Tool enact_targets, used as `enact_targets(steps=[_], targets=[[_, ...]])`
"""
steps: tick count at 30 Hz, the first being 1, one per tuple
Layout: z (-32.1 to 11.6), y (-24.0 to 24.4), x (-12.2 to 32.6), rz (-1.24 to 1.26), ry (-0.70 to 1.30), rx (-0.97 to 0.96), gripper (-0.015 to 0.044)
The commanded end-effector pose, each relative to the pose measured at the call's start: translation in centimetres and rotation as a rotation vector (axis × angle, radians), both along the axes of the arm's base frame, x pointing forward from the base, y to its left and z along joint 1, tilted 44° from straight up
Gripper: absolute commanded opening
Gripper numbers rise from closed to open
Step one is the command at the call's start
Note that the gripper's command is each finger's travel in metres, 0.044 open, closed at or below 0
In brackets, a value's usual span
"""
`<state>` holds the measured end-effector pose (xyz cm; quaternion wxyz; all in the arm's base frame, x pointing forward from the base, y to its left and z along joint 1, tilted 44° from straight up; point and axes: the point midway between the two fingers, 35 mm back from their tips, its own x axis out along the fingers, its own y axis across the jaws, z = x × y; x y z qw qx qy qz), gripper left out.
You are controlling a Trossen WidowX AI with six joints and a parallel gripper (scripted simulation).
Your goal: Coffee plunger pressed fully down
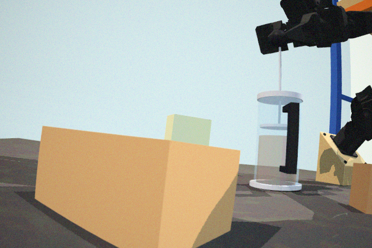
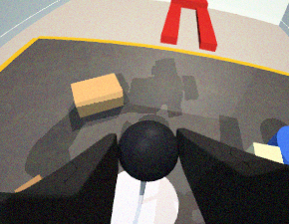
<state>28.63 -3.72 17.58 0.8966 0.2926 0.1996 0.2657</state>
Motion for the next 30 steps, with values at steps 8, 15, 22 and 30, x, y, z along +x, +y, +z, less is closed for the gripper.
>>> enact_targets(steps=[8, 15, 22, 30], targets=[[-2.6, 1.8, -0.2, 0.008, 0.036, 0.011, 0.013], [-3.4, 2.6, -0.1, 0.007, 0.034, 0.013, 0.013], [-4.2, 3.5, 0.0, 0.005, 0.029, 0.017, 0.013], [-4.9, 4.5, 0.1, 0.002, 0.022, 0.025, 0.013]])
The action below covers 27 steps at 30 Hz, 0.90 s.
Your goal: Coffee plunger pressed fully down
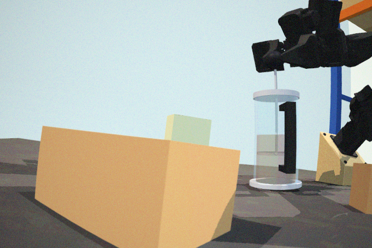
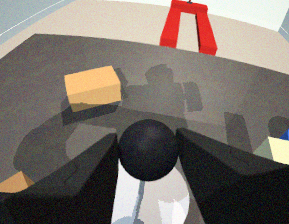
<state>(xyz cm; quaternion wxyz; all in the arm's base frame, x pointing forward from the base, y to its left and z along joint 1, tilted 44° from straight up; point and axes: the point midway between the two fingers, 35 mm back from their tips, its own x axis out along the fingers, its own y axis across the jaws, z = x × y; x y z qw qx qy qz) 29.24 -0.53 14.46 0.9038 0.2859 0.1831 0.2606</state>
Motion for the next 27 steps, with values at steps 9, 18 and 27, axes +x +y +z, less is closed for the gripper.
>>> enact_targets(steps=[9, 18, 27], targets=[[-1.8, 1.9, 0.1, 0.022, 0.05, 0.04, 0.013], [-1.8, 1.8, 0.5, 0.022, 0.049, 0.04, 0.013], [-1.8, 1.7, 0.6, 0.022, 0.049, 0.04, 0.013]])
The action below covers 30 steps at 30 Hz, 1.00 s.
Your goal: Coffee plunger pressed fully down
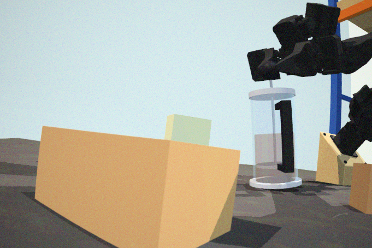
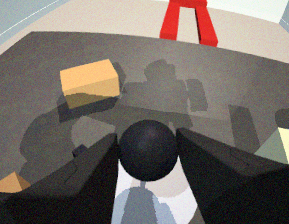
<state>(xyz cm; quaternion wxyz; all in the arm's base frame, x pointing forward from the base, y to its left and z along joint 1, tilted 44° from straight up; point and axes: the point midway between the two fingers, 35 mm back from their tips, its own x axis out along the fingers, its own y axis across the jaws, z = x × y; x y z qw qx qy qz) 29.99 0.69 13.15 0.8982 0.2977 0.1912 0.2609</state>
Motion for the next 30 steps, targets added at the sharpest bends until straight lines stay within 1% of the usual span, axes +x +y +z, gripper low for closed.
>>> enact_targets(steps=[1, 30], targets=[[-0.53, 0.47, -0.09, 0.019, 0.026, 0.02, 0.013], [-0.35, 0.07, 0.24, 0.01, 0.012, 0.01, 0.013]])
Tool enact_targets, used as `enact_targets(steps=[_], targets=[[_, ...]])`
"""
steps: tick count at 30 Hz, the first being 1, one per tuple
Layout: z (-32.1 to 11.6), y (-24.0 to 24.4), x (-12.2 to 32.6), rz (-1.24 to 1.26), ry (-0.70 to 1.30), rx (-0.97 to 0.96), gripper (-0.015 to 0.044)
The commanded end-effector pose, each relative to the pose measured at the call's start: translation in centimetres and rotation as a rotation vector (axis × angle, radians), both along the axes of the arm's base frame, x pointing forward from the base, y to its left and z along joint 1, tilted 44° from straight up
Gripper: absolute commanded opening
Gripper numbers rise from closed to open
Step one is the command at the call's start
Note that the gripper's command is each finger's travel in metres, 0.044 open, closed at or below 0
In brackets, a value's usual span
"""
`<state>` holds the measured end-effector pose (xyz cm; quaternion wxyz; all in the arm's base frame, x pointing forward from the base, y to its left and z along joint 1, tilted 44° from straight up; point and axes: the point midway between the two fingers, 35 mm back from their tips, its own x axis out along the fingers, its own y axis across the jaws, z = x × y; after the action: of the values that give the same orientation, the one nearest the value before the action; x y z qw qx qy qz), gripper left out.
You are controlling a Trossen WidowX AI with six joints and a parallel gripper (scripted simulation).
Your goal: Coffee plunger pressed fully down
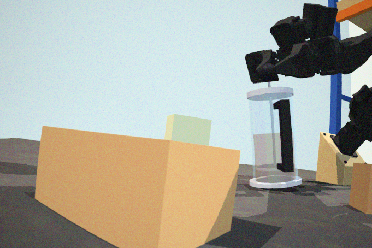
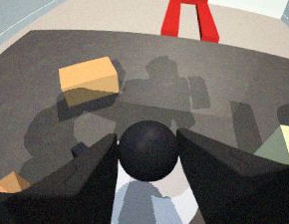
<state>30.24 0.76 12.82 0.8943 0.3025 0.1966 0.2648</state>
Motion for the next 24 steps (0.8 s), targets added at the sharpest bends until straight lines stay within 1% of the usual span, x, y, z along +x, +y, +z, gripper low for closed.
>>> enact_targets(steps=[1, 5, 17, 22, 24], targets=[[0.0, 0.0, 0.0, 0.0, 0.001, 0.0, 0.013], [0.0, 0.0, 0.0, 0.0, 0.001, 0.0, 0.013], [0.0, 0.0, 0.0, 0.0, 0.001, 0.0, 0.044], [0.3, 0.0, 0.3, -0.005, 0.003, -0.001, 0.044], [1.0, -1.0, 1.1, -0.053, -0.001, -0.007, 0.044]])
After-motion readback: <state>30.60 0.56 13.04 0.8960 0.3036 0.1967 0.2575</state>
